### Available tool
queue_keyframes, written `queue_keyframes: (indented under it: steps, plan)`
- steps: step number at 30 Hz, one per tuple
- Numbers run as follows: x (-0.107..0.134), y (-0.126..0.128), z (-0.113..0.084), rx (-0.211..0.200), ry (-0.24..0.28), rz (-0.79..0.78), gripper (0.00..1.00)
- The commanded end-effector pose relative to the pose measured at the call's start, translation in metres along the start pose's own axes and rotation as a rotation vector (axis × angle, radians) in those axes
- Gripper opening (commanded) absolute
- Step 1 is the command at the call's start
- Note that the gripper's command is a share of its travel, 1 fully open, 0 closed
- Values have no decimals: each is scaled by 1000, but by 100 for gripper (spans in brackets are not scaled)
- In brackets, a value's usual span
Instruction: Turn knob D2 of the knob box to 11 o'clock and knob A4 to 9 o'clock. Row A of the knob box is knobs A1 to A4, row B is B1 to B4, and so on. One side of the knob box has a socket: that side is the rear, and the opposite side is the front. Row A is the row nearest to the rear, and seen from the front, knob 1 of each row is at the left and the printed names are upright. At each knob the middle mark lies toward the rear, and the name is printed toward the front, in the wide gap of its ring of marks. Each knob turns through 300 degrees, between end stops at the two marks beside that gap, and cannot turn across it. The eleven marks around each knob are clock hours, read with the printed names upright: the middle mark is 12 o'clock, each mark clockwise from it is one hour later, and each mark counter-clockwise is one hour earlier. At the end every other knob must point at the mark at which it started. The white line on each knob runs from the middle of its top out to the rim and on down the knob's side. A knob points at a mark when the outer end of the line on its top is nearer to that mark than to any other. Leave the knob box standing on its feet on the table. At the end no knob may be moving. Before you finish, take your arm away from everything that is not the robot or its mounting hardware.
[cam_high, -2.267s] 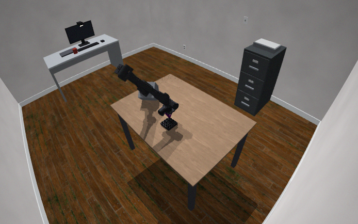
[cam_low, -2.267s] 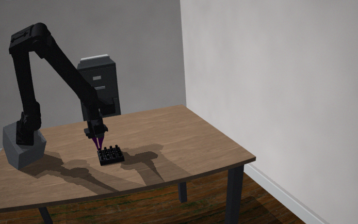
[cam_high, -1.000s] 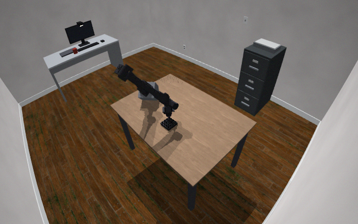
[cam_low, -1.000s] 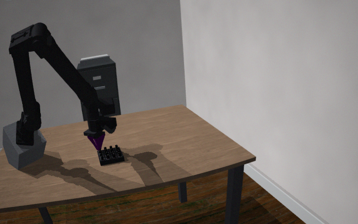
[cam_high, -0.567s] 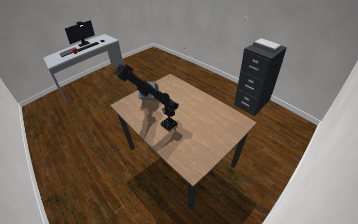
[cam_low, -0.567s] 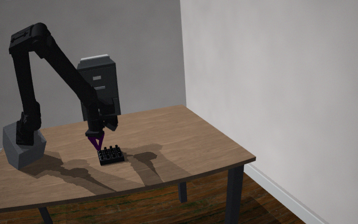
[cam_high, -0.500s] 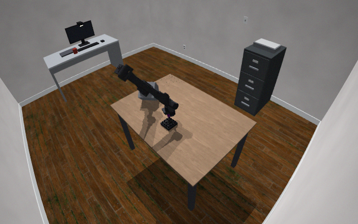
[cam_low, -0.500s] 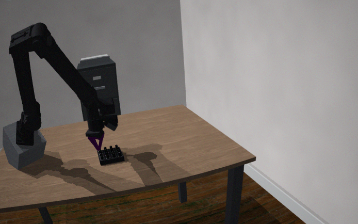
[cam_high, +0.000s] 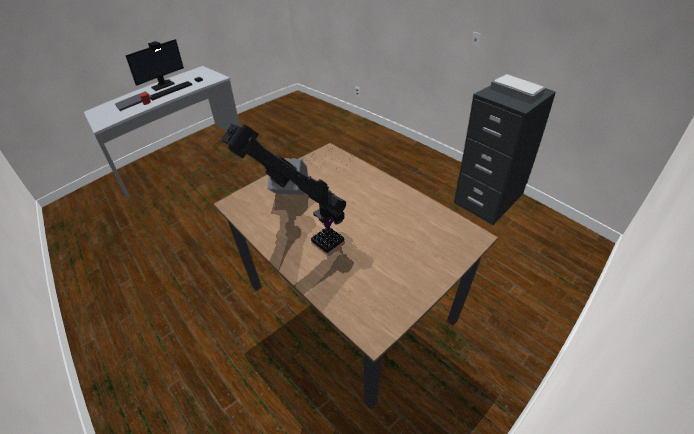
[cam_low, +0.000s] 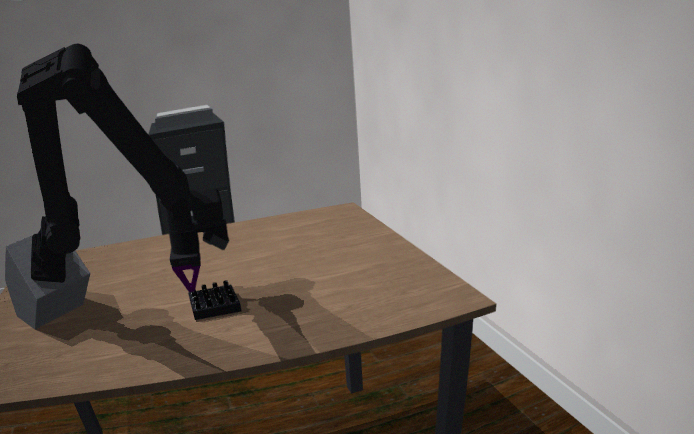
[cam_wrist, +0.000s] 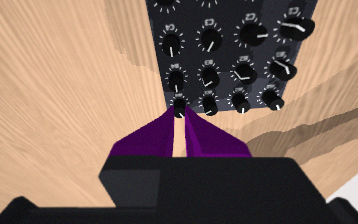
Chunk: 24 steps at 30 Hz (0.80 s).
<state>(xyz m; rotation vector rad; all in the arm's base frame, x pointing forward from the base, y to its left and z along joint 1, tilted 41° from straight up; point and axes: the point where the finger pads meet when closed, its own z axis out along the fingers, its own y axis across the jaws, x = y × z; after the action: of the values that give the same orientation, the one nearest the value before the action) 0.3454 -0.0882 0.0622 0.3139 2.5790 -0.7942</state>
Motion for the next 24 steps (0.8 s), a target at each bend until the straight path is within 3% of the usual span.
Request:
queue_keyframes:
  steps: [1,24]
  plan:
    - [-15,4,-2,-24,-32,-71,7]
    - [-15,5,-3,-24,-34,-158,7]
